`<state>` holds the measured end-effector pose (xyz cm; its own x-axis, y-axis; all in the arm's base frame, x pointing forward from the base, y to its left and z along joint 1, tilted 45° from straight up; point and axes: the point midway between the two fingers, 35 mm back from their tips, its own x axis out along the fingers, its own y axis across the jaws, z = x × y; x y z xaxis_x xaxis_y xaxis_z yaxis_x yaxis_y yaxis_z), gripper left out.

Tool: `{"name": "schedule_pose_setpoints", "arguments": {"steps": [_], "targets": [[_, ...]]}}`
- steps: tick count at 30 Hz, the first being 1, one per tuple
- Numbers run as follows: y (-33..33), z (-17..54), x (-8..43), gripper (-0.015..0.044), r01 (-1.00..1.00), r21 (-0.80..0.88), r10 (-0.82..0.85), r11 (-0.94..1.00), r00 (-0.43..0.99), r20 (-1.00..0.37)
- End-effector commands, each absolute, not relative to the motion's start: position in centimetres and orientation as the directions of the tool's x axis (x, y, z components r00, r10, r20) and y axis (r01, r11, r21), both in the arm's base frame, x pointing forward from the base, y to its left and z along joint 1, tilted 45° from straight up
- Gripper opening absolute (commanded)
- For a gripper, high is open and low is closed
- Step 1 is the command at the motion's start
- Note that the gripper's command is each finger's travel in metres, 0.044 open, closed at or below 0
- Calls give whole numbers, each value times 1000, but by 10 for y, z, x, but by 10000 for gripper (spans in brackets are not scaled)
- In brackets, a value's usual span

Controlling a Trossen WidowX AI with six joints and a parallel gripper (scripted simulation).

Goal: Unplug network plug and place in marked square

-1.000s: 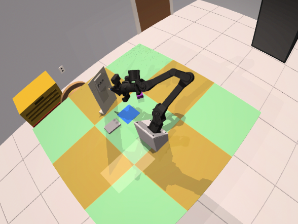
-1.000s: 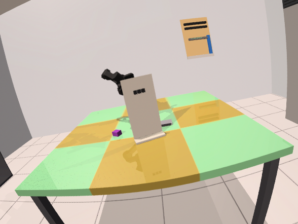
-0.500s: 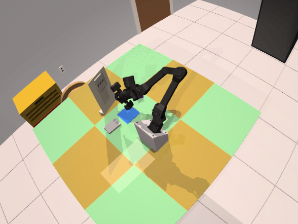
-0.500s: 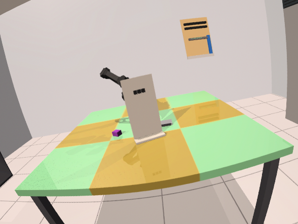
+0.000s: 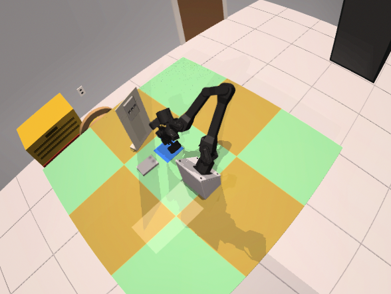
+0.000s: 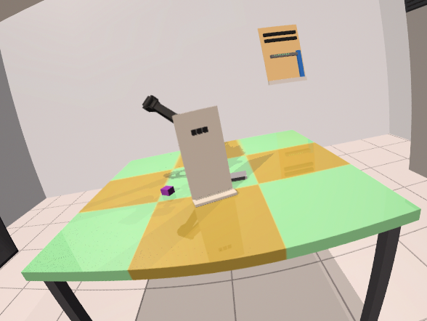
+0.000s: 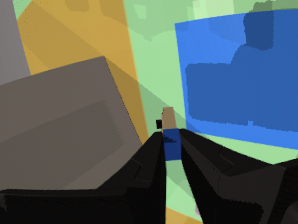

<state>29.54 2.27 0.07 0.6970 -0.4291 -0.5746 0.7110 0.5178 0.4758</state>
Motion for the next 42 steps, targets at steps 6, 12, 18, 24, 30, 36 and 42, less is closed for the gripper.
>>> {"name": "schedule_pose_setpoints", "arguments": {"steps": [6, 12, 18, 24, 30, 36, 42], "targets": [[8, -7, 286, 0, 750, 453, -510, 482, 661, -551], [5, -12, 287, 0, 751, 453, -510, 481, 660, -552], [1, -16, 288, 0, 752, 452, -510, 480, 659, -553], [-3, -20, 289, 0, 752, 452, -510, 480, 658, -554], [-6, -25, 290, 0, 752, 452, -510, 480, 658, -554], [-10, -29, 291, 0, 752, 452, -510, 480, 658, -554], [-14, -32, 291, 0, 752, 452, -510, 480, 658, -554]]}}
